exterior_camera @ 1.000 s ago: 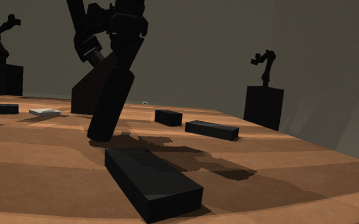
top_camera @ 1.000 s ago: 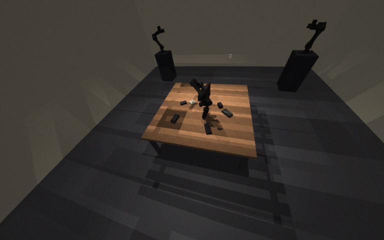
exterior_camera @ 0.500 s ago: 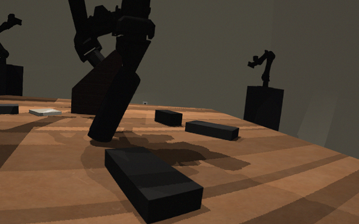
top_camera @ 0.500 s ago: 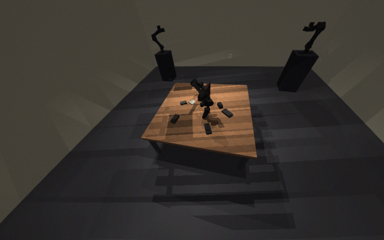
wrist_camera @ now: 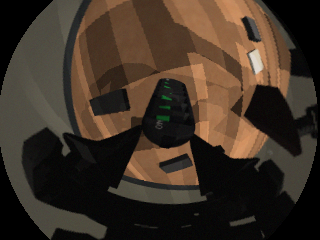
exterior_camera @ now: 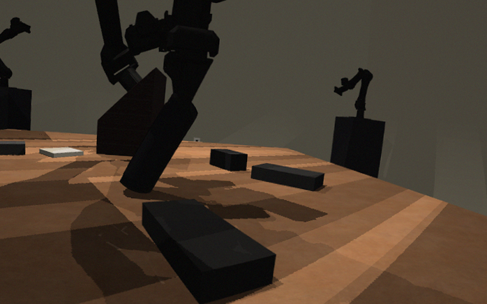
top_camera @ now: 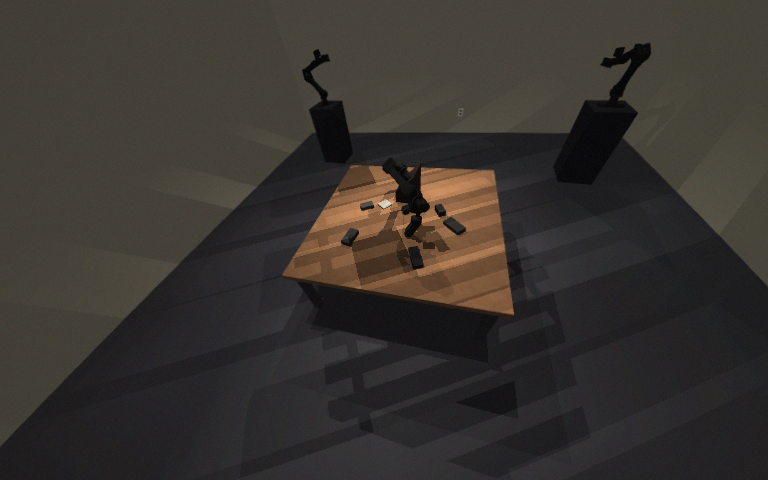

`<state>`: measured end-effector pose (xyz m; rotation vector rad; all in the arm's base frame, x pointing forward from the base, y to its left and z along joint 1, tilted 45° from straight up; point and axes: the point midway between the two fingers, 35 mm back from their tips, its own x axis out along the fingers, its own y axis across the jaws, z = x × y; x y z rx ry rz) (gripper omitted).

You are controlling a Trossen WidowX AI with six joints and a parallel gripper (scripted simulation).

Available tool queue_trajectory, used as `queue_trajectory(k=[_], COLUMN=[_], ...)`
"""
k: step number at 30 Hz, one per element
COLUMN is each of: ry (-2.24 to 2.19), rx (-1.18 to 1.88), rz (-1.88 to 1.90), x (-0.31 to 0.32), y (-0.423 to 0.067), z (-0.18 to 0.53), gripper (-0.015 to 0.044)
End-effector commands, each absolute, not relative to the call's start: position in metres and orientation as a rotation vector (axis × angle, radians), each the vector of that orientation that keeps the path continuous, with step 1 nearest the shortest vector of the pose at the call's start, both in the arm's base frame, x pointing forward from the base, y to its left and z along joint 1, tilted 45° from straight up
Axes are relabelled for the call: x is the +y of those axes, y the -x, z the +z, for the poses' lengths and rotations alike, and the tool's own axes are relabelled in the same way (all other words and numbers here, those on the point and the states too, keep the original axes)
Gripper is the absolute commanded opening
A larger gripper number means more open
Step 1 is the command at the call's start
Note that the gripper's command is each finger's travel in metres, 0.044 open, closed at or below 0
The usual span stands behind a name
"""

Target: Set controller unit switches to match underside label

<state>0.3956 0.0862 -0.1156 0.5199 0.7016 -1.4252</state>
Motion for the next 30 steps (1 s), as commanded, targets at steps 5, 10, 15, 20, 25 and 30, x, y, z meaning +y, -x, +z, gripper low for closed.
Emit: queue_trajectory(k=[5, 10, 15, 20, 25, 30], ry=[-0.522, -0.522, -0.523, -0.523, -0.523, -0.523], rx=[0.709, 0.709, 0.709, 0.709, 0.709, 0.709], rz=[-1.434, -1.434, -1.434, -1.434, -1.434, -1.434], x=[0.088, 0.09, 0.092, 0.093, 0.095, 0.096], y=[-0.393, -0.392, -0.392, -0.391, -0.391, -0.391], z=[-0.124, -0.128, -0.132, -0.135, -0.139, -0.142], gripper=[0.0338, 0.0338, 0.0338, 0.0338, 0.0338, 0.0337])
